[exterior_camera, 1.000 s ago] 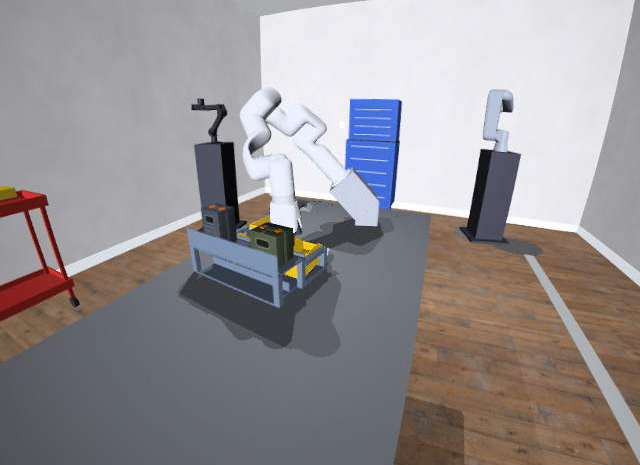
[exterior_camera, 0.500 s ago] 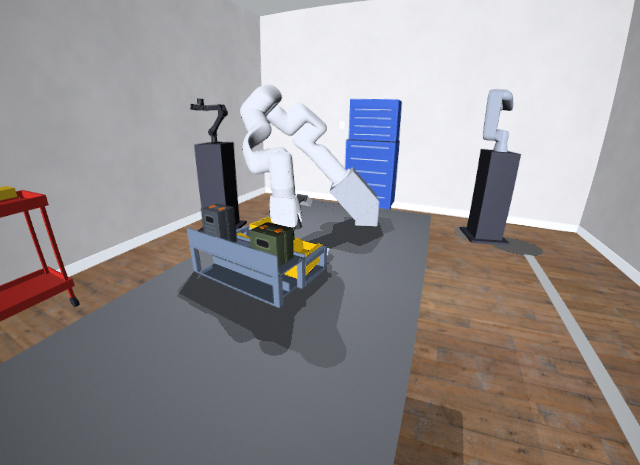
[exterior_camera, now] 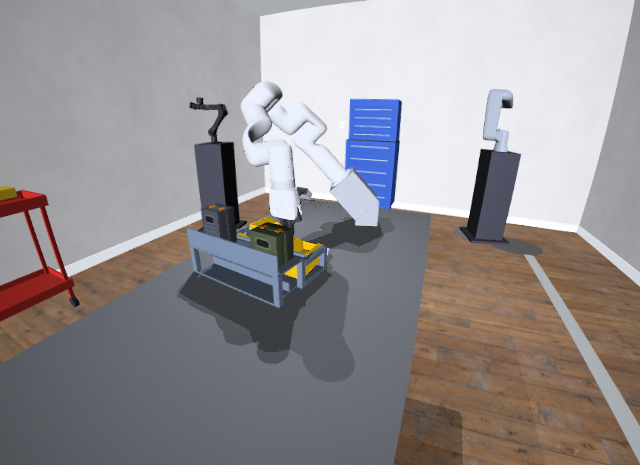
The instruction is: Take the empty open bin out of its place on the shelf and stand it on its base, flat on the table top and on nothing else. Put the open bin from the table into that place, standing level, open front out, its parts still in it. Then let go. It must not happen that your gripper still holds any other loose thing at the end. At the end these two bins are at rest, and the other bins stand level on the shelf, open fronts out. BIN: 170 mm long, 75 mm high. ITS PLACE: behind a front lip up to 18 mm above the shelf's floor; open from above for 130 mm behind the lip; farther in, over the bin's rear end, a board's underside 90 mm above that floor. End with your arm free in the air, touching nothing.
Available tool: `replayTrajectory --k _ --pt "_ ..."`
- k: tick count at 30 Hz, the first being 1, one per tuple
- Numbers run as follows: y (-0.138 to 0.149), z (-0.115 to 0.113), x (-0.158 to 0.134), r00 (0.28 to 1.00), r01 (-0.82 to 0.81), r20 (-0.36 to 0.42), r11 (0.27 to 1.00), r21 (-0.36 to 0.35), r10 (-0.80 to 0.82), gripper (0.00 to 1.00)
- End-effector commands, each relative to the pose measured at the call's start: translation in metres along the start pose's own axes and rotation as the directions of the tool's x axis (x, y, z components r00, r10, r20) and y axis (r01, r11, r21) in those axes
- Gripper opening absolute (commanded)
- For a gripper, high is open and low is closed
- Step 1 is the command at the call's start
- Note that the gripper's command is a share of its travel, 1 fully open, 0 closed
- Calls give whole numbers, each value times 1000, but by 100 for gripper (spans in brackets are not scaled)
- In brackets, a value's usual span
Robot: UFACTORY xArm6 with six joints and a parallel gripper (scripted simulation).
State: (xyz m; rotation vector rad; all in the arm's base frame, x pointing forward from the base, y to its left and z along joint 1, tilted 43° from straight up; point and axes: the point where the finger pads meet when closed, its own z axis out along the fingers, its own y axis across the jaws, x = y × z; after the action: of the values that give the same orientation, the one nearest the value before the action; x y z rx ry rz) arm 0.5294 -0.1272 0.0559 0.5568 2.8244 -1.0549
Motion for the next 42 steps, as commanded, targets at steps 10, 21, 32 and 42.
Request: replayTrajectory --k 10,21,32,42 --pt "0 -20 1 1000 -1 3 1000 -2 1 10" --pt "0 -32 3 1000 -1 3 1000 -2 1 10" --pt "0 -40 4 1000 -1 3 1000 -2 1 10" --pt "0 -42 4 1000 -1 3 1000 -2 1 10"
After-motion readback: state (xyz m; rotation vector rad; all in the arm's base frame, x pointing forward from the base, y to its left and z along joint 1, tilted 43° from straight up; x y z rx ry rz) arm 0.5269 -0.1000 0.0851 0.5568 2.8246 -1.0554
